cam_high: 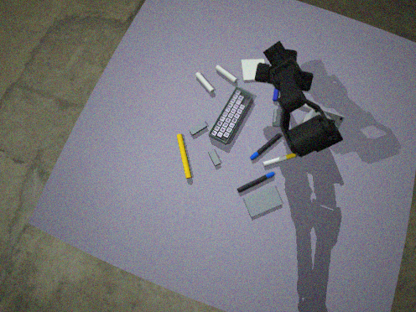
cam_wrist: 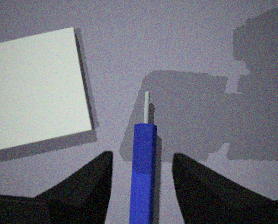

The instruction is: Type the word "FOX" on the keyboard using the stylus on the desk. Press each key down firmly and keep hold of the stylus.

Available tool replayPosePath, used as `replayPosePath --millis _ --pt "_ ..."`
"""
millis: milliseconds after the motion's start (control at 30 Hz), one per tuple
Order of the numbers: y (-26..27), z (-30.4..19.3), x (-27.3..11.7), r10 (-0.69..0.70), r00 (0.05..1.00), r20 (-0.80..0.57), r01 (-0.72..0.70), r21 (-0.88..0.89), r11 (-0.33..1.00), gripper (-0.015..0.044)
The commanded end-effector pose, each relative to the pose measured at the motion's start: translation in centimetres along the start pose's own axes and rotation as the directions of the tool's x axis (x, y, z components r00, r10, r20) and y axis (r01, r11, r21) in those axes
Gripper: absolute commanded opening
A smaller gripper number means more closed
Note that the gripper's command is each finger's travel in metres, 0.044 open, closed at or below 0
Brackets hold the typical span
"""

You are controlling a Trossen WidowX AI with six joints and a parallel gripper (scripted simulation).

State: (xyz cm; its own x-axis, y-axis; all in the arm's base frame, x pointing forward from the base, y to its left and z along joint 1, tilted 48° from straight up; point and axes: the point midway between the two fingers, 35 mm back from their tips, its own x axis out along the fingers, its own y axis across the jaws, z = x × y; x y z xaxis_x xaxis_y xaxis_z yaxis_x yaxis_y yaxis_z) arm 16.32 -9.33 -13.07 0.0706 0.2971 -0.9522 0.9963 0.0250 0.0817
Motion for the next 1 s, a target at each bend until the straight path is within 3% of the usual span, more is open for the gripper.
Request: replayPosePath --millis 0,967 --pt "-0.5 -0.1 0.2 -0.009 1.000 0.003 0.009 0.024 1.000 0.0150" --pt "-0.6 -0.7 1.4 -0.009 1.000 0.002 0.009 0.024 1.000 0.0150"
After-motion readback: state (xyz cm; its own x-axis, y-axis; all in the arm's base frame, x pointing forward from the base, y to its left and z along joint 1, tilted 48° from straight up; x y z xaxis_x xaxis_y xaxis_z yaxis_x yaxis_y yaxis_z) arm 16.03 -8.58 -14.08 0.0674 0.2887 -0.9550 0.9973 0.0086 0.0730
